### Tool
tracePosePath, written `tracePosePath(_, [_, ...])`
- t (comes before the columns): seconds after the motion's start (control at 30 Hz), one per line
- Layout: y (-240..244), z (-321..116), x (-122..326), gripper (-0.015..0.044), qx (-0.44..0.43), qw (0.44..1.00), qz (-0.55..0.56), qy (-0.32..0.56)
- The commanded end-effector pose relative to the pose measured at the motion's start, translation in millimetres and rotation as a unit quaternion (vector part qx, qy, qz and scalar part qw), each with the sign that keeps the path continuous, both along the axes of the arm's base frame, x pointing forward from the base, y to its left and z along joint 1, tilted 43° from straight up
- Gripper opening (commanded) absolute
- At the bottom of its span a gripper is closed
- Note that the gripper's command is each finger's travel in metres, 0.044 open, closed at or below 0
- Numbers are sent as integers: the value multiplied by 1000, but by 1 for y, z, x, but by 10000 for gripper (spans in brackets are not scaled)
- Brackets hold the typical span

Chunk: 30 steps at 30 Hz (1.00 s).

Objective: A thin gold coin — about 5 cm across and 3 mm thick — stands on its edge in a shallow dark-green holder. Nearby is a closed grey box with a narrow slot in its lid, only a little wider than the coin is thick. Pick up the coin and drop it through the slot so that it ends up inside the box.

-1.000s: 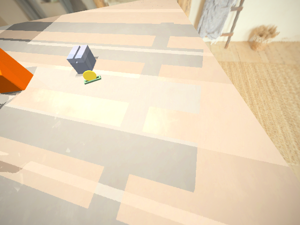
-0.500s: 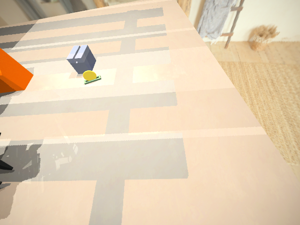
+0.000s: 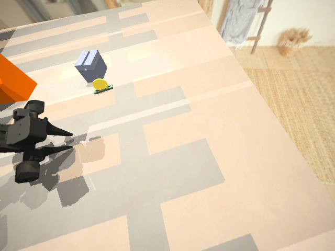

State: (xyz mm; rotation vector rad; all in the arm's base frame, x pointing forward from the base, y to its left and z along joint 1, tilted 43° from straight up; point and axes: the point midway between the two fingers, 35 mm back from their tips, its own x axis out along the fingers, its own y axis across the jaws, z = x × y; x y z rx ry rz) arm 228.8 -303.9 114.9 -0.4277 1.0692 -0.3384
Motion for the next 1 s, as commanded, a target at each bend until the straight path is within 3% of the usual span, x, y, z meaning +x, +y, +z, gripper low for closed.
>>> tracePosePath(0.0, [31, -20, 33, 161, 46, 998, -6, 41])
tracePosePath(0.27, [110, -54, 80, 161, 68, 982, -47, 170])
tracePosePath(0.6, [210, -65, 109, 161, -98, 951, -84, 282])
tracePosePath(0.83, [213, -67, 110, 161, -108, 950, -83, 282])
tracePosePath(0.97, [191, -91, 107, 161, -109, 949, -83, 282])
